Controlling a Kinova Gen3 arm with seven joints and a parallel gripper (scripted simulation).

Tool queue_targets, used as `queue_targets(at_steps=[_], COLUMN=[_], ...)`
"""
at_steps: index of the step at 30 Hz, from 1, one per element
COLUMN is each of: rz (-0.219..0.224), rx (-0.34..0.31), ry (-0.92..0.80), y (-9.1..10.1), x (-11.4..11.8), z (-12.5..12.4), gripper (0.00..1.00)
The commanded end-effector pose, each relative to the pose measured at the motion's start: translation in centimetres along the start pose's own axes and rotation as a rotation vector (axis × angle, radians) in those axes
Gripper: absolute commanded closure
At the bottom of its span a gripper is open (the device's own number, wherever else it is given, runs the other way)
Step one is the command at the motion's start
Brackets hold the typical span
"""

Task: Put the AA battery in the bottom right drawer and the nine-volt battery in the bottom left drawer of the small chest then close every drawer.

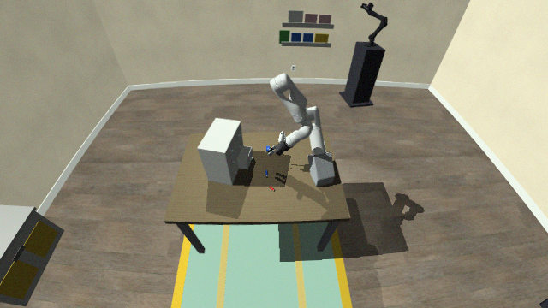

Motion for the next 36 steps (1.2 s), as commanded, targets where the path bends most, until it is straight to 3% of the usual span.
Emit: queue_targets(at_steps=[1, 5, 7, 22, 24, 36], rz=[-0.011, -0.001, -0.001, 0.025, 0.025, 0.039], rx=[-0.064, -0.148, -0.148, -0.453, -0.453, -0.612], ry=[-0.066, -0.065, -0.065, -0.061, -0.061, -0.059], y=[1.0, 1.9, 1.9, 5.4, 5.4, 7.1], x=[-0.4, -0.4, -0.4, -0.4, -0.4, -0.4], z=[-1.4, -1.6, -1.6, -2.3, -2.3, -2.7], gripper=[0.33, 0.33, 0.33, 0.33, 0.33, 0.33])
Point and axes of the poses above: the point where the finger pads meet when closed, its own y axis back along the fingers, its own x axis across the jaws, z = x × y, the point moved 2 cm from there along y, back along the fingers, and after that the axes turned 7 degrees about -y, right-handed, at the moved point
